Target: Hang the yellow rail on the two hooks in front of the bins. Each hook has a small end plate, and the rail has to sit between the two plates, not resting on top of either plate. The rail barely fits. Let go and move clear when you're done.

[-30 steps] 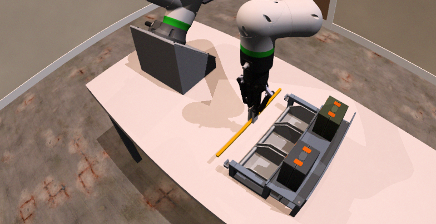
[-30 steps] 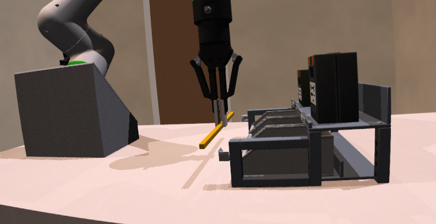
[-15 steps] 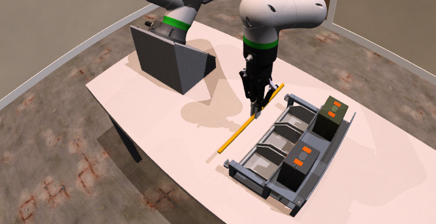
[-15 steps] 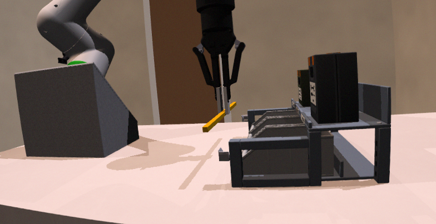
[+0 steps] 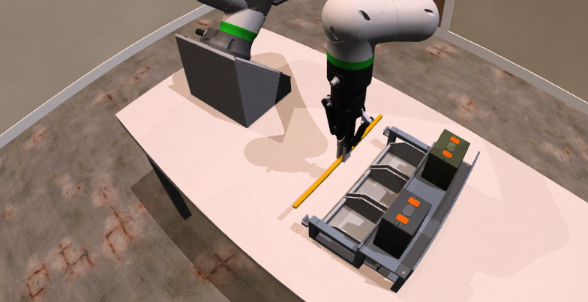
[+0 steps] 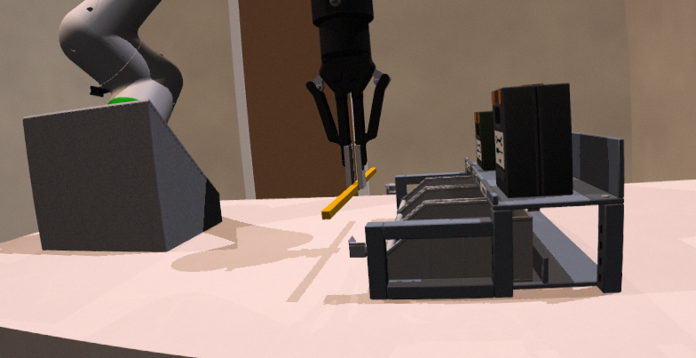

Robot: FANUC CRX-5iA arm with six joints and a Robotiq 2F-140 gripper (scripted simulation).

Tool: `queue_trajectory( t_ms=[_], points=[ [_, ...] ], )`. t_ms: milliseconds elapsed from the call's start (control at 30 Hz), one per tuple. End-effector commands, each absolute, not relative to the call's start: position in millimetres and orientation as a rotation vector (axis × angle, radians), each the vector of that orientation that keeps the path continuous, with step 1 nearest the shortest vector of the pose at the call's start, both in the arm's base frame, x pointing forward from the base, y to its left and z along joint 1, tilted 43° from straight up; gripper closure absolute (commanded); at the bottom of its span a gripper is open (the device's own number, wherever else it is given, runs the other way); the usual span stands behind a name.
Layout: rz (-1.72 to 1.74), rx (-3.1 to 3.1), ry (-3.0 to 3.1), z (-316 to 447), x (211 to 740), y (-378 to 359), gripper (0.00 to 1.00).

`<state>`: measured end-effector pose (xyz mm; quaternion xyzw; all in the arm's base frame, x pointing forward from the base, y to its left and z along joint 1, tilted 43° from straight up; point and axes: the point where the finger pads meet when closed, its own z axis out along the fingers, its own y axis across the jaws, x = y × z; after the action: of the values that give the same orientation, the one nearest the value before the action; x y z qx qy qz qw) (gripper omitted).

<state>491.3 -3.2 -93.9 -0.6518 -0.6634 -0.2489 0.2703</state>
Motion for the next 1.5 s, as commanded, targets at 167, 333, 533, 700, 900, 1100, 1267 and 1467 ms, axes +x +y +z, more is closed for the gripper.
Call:
queue_trajectory(
  t_ms=[167,333,533,700,900,1100,1267,1467],
  points=[
    [-0.671,-1.757,-1.788,-94.1,491.3,-3.3,1.0],
    [-0.671,-1.757,-1.788,-96.9,490.1,-0.8,1.0],
    [-0.671,-1.757,-1.788,-97.6,489.7,-0.2,1.0],
    [-0.671,-1.757,-1.788,-97.6,489.7,-0.2,1.0],
    [-0.671,-1.757,-1.788,-99.1,489.1,1.1,1.0],
    [-0.671,-1.757,-1.788,-99.4,488.9,1.4,1.0],
    [-0.671,-1.757,-1.788,-99.4,488.9,1.4,1.0],
    [-0.671,-1.757,-1.788,-101.3,498.2,3.2,1.0]
  ],
)
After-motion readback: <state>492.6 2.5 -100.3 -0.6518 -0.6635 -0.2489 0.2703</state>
